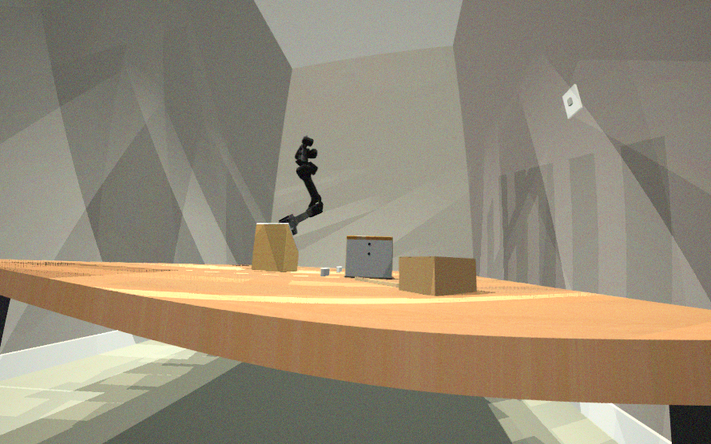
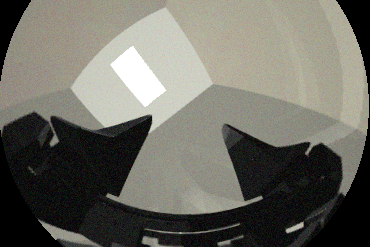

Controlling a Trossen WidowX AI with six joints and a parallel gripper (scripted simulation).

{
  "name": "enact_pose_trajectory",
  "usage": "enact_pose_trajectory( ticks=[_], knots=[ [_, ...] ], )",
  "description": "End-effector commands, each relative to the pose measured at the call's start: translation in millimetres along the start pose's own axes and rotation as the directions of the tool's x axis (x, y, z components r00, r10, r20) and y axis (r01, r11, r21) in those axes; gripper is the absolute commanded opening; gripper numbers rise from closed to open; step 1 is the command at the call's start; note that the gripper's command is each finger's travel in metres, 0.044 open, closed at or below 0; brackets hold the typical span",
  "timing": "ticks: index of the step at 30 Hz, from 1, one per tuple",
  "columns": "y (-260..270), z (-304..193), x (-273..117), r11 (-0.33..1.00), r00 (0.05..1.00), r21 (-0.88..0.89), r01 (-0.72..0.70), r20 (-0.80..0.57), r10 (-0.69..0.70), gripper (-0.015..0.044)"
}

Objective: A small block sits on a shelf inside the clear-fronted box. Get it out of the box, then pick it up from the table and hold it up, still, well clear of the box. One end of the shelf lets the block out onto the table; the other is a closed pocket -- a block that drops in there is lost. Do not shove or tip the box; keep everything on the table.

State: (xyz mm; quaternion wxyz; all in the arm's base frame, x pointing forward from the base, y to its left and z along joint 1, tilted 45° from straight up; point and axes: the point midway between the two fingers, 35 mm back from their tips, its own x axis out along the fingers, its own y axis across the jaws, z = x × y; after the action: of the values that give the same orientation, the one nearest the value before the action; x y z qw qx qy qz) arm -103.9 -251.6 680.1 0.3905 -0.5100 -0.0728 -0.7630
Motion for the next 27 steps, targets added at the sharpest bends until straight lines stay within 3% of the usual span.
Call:
enact_pose_trajectory(
  ticks=[1,7,14,20,27],
  knots=[
    [38,-19,-1,0.994,0.993,0.007,-0.106,-0.059,0.106,0.0400],
    [122,-38,-17,0.942,0.932,0.064,-0.329,-0.136,0.335,0.0400],
    [211,-40,-53,0.814,0.798,0.100,-0.573,-0.159,0.581,0.0400],
    [289,-23,-106,0.621,0.609,0.100,-0.778,-0.127,0.783,0.0400],
    [370,6,-193,0.298,0.293,0.078,-0.952,-0.062,0.954,0.0400]
  ],
)
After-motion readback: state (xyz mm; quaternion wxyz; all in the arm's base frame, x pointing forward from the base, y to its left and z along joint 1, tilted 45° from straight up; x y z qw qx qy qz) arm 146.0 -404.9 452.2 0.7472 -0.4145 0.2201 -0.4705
